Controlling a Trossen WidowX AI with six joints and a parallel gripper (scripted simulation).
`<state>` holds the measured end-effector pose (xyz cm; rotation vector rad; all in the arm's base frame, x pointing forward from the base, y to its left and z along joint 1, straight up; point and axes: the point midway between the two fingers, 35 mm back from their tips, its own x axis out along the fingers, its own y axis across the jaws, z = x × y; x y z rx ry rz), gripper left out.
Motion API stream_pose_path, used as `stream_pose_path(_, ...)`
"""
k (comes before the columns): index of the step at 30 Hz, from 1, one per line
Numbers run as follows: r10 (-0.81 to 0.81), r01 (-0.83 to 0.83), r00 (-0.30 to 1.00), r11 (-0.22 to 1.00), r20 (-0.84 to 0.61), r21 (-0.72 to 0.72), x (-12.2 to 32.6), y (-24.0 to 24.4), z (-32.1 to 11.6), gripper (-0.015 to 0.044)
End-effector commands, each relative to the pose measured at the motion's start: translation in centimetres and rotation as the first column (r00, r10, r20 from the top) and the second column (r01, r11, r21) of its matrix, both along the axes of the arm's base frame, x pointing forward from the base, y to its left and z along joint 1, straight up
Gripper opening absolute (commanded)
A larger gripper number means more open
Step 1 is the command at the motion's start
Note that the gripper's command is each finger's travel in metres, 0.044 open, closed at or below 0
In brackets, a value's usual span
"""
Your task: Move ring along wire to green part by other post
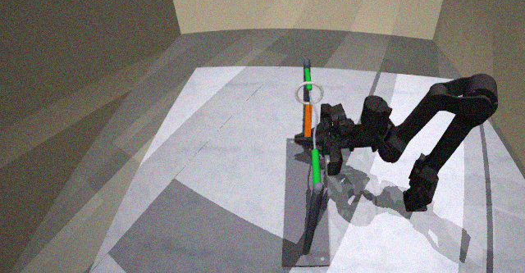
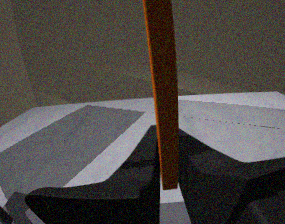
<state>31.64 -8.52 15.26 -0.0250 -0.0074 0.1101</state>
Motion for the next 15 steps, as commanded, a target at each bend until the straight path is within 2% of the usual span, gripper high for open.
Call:
stream_pose_path(1, 0.021, -0.021, 1.0, 1.0, 0.002, -0.017, -0.15, 0.41, 0.05, -0.015)
stream_pose_path(15, 0.08, -0.083, 0.996, 0.994, -0.049, -0.07, -0.73, 0.55, 0.1, -0.015)
